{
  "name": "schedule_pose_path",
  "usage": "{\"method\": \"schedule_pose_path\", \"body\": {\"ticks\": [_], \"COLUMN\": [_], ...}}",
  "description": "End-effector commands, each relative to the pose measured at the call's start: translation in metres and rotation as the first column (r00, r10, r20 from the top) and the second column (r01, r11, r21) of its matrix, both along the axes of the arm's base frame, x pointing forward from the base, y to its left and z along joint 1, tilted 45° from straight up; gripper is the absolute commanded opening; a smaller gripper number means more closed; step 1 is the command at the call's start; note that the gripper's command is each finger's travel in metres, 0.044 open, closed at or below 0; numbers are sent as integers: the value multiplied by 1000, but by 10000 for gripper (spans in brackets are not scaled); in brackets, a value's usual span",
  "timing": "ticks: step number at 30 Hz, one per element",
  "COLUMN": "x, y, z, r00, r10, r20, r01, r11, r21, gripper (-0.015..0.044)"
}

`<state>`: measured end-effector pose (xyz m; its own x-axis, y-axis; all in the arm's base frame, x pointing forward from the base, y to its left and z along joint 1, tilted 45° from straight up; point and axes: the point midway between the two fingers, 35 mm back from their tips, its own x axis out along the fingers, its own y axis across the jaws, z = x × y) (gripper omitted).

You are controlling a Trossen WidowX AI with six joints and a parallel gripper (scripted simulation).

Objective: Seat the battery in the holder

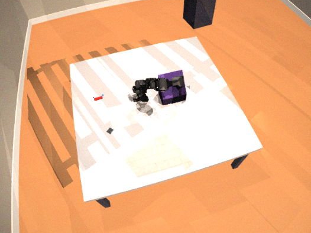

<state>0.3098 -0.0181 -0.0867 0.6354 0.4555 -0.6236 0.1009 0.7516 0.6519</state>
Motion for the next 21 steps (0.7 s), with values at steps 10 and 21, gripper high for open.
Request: {"method": "schedule_pose_path", "body": {"ticks": [10, 21], "x": [-13, -21], "y": [4, 6], "z": [-4, -5], "r00": [1000, 1000], "r10": [-10, -10], "r20": [-12, -15], "r01": [10, 10], "r11": [1000, 1000], "r21": [1, 0], "gripper": [63, 63]}}
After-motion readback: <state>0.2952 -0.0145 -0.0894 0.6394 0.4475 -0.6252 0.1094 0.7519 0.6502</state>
